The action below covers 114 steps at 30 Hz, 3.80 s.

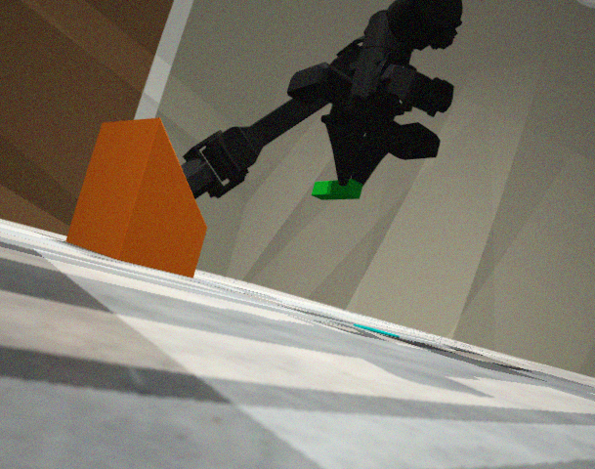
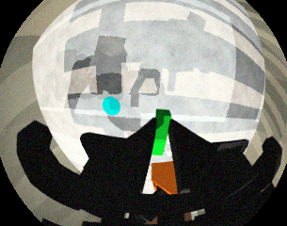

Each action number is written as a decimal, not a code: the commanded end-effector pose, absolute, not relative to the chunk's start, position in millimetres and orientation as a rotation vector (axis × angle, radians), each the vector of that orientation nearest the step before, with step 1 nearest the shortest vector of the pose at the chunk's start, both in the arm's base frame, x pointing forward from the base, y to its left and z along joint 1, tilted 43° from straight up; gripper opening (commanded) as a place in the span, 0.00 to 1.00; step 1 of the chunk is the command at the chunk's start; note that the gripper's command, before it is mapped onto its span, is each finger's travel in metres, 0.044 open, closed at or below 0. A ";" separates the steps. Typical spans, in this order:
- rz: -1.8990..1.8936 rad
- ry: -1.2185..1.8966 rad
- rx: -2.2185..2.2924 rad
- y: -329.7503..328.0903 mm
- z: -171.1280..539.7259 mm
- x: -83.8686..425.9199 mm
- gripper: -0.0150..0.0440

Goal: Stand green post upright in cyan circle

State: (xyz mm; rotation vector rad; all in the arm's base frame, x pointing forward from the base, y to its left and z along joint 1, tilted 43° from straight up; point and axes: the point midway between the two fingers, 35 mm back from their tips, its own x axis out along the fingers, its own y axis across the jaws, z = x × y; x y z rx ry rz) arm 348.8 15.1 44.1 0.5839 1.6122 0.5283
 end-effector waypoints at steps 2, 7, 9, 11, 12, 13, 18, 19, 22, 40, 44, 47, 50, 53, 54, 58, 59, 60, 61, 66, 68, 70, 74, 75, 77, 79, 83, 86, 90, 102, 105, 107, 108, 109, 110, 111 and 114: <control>0.514 1.621 0.607 29.4 57.6 347.7 0.29; 0.501 1.628 0.625 41.2 68.9 346.2 0.29; 0.495 1.631 0.632 45.9 73.4 345.5 0.29; 0.490 1.633 0.639 50.6 77.9 344.5 0.29; 0.488 1.635 0.643 52.9 80.1 344.0 0.29; 0.486 1.636 0.646 55.2 82.4 343.5 0.29; 0.474 1.644 0.665 66.8 93.6 340.4 0.29; 0.472 1.645 0.668 69.2 95.8 339.7 0.29; 0.465 1.650 0.679 76.0 102.5 337.3 0.29; 0.434 1.677 0.738 110.5 136.3 321.1 0.29; 0.425 1.672 0.722 111.1 134.1 320.5 0.29; 0.413 1.667 0.704 111.9 131.5 319.9 0.29; 0.402 1.660 0.686 112.6 128.9 319.3 0.29; 0.391 1.654 0.668 113.3 126.4 318.8 0.29; 0.387 1.651 0.663 113.5 125.5 318.7 0.29; 0.372 1.641 0.640 114.3 122.3 318.1 0.29; 0.368 1.639 0.634 114.5 121.5 318.0 0.29; 0.364 1.636 0.629 114.7 120.7 317.9 0.29; 0.360 1.633 0.623 114.9 120.0 317.7 0.29; 0.341 1.618 0.597 115.9 116.2 317.3 0.29; 0.334 1.612 0.587 116.3 114.7 317.1 0.29; 0.326 1.605 0.577 116.6 113.3 317.0 0.29; 0.311 1.591 0.557 117.3 110.6 316.8 0.29; 0.307 1.588 0.552 117.5 109.9 316.8 0.29; 0.300 1.581 0.543 117.8 108.6 316.8 0.29; 0.292 1.573 0.534 118.2 107.3 316.7 0.29; 0.277 1.557 0.516 118.8 104.8 316.8 0.29; 0.266 1.545 0.504 119.3 103.1 316.8 0.29; 0.252 1.528 0.488 119.9 100.9 316.9 0.29; 0.209 1.473 0.445 121.7 95.1 317.7 0.29; 0.198 1.458 0.435 122.1 93.8 317.9 0.29; 0.191 1.448 0.429 122.4 93.0 318.1 0.29; 0.188 1.443 0.426 122.6 92.6 318.2 0.29; 0.184 1.438 0.423 122.7 92.3 318.3 0.29; 0.181 1.433 0.420 122.9 91.9 318.4 0.29; 0.178 1.428 0.418 123.0 91.6 318.5 0.29; 0.167 1.412 0.410 123.4 90.6 318.8 0.29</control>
